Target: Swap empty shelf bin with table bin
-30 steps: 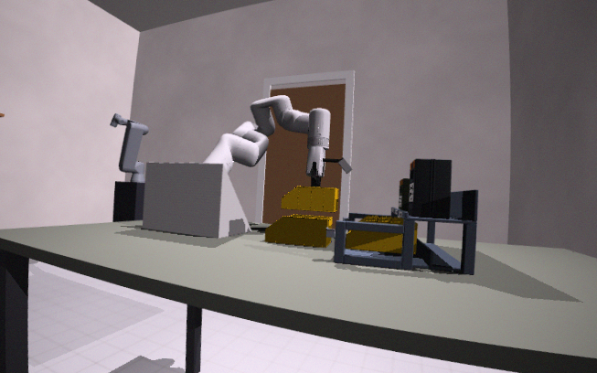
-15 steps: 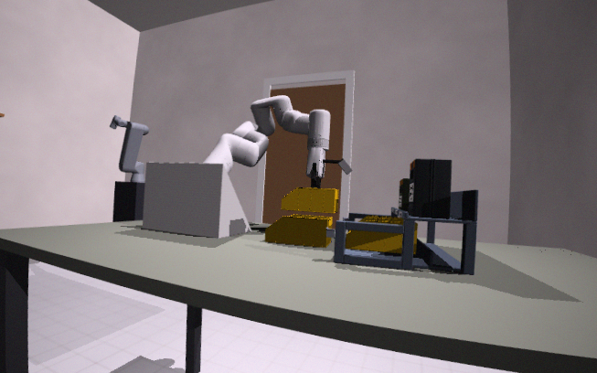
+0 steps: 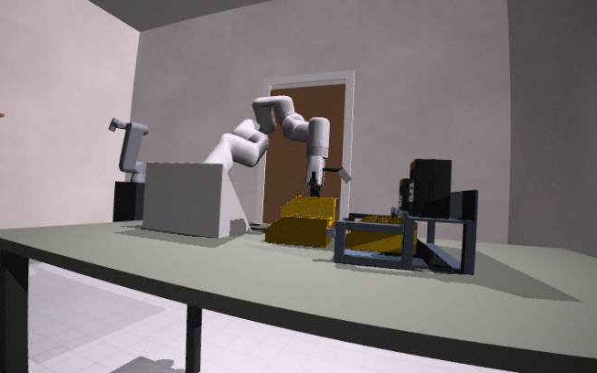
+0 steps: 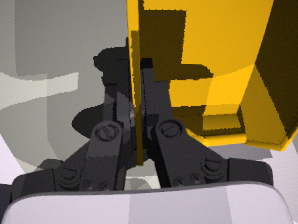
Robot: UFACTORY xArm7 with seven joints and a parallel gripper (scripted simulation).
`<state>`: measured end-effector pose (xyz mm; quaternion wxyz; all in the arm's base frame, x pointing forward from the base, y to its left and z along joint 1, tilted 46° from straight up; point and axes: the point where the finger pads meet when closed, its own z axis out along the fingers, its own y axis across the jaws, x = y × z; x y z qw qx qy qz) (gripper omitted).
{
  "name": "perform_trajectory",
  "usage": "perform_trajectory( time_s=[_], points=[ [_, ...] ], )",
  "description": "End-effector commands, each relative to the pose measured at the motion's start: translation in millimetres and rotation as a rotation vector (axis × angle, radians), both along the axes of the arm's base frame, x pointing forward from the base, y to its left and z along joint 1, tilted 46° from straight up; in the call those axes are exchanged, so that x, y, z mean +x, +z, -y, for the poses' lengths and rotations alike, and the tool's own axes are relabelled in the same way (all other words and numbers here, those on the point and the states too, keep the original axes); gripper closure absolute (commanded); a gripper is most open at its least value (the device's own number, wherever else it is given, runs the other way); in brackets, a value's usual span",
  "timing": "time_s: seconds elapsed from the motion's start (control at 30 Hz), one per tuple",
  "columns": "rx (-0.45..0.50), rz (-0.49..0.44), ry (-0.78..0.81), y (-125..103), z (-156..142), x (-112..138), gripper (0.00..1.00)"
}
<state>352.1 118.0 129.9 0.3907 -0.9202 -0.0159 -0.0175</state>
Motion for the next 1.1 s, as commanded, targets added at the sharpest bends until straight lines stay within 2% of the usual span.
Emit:
perform_trajectory(
  time_s=[0.0,0.53,1.07],
  points=[
    [0.000,0.002,-0.003,-9.1,-8.3,2.4,1.00],
    [0.000,0.002,-0.003,-29.7,-30.3,3.1,1.00],
    [0.000,0.002,-0.003,-32.0,-32.7,3.2,1.00]
  ],
)
